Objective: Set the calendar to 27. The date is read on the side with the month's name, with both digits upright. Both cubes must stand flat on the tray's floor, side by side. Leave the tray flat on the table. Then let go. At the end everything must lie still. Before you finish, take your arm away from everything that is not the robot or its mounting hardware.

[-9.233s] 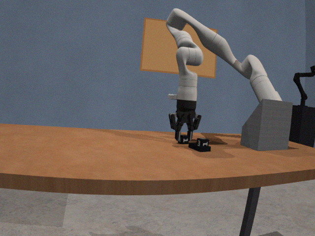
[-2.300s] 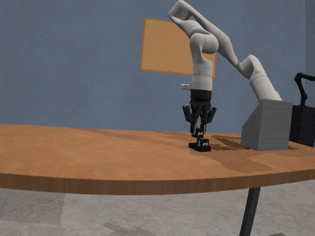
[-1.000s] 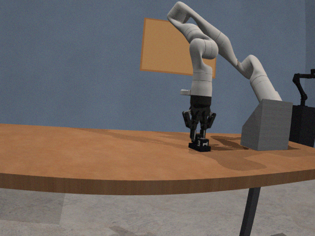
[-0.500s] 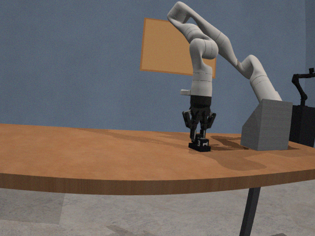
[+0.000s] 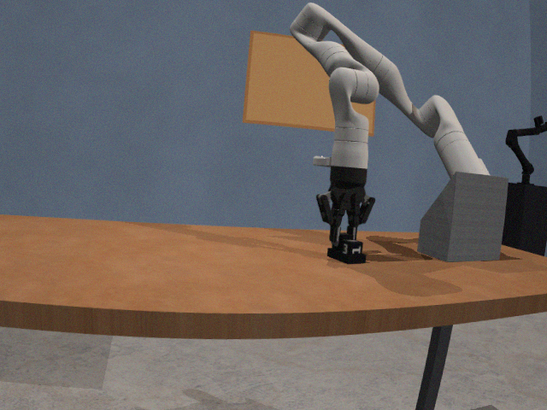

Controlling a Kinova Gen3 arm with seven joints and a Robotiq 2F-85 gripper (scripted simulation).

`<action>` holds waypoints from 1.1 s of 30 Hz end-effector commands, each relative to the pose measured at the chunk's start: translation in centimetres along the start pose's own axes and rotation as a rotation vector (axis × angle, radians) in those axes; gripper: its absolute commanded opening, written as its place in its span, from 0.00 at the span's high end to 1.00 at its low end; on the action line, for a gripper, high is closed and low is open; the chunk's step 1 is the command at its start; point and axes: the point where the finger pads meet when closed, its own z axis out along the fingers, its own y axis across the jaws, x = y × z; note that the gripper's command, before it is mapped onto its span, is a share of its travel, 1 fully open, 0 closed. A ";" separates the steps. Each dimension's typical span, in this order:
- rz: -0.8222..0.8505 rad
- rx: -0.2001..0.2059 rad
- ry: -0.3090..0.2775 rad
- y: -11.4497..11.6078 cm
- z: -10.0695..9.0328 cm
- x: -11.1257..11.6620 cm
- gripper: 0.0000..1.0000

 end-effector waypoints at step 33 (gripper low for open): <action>0.000 0.000 0.000 0.0 0.8 0.0 0.72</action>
